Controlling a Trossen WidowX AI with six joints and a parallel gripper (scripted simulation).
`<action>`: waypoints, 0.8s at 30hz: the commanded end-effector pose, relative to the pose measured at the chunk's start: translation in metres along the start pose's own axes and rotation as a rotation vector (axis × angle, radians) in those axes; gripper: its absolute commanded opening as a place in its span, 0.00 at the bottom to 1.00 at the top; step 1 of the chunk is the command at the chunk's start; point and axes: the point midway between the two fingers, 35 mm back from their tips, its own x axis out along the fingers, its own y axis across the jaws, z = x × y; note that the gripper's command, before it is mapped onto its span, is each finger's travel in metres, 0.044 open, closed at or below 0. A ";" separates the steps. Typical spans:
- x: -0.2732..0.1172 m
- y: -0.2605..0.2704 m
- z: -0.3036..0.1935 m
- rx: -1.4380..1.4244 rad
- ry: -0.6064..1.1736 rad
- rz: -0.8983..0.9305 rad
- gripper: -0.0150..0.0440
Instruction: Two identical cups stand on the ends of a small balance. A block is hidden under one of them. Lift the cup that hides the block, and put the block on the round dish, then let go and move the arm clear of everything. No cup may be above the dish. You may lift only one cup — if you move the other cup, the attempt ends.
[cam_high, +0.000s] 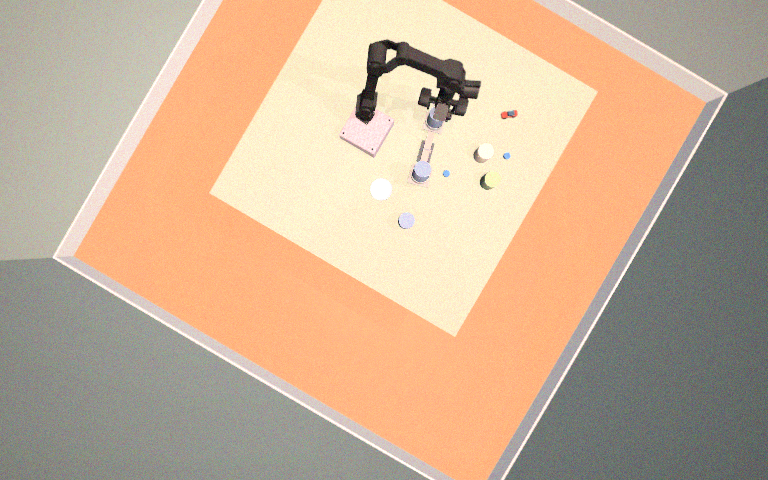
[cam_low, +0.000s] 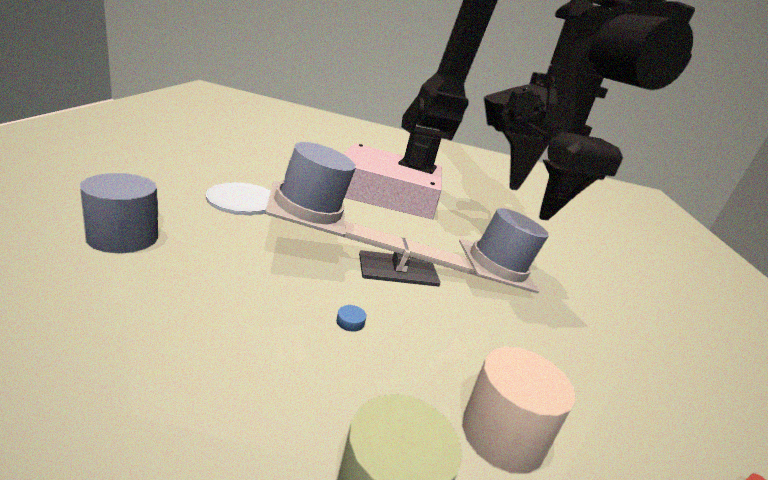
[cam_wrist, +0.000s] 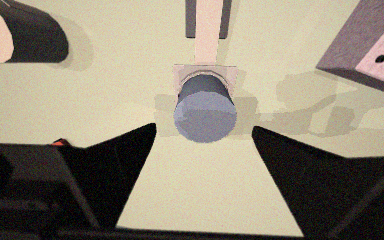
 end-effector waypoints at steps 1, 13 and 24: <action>0.010 -0.002 0.001 0.009 -0.007 -0.011 1.00; 0.025 -0.001 0.001 0.009 -0.007 -0.011 1.00; 0.043 -0.001 0.001 0.009 -0.007 -0.011 1.00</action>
